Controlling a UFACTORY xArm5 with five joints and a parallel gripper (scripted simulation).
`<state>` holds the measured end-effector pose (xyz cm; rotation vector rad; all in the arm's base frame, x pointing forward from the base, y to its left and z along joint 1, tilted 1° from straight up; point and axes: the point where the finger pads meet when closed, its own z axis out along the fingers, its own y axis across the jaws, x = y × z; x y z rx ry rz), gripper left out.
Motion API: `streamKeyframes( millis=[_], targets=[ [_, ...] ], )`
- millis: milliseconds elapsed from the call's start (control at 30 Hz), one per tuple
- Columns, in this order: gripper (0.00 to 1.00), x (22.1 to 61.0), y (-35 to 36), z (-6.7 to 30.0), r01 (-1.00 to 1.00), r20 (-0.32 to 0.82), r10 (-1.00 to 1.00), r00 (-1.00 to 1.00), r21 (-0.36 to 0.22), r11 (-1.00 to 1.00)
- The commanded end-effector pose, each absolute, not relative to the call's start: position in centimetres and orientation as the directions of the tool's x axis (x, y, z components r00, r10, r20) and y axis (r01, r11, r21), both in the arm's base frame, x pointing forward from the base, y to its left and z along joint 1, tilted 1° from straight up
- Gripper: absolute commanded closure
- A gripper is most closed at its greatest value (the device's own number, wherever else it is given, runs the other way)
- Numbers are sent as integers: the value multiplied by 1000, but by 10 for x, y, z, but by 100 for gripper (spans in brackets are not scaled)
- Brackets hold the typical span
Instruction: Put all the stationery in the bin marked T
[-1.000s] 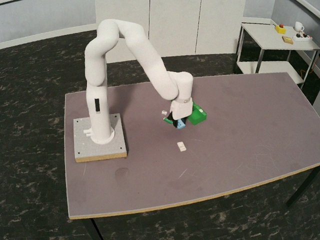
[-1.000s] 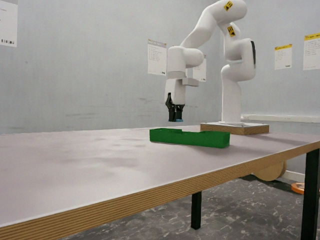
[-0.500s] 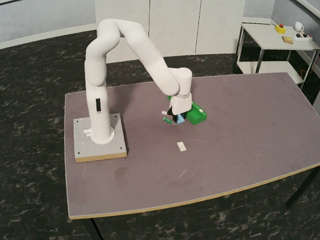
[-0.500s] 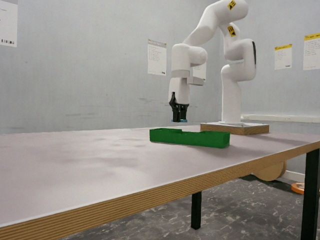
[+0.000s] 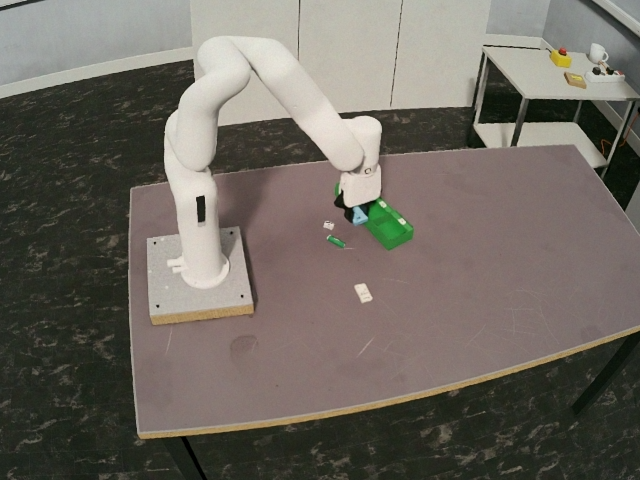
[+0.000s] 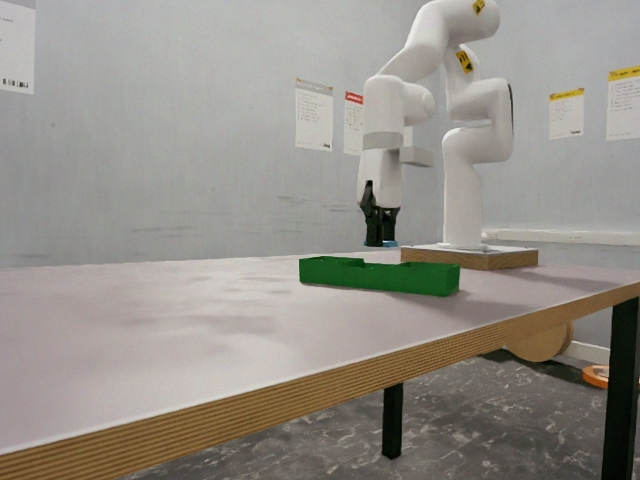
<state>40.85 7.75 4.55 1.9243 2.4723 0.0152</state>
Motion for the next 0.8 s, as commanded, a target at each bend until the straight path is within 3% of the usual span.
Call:
streamKeyframes(
  millis=[0, 300, 767],
  targets=[
    [64, 416, 99, 47, 969, -4, 970, -245, 15, 245],
    [64, 425, 136, 47, 956, -4, 956, -293, 15, 293],
    [64, 444, 208, 48, 645, -10, 646, -764, 18, 764]
  ],
)
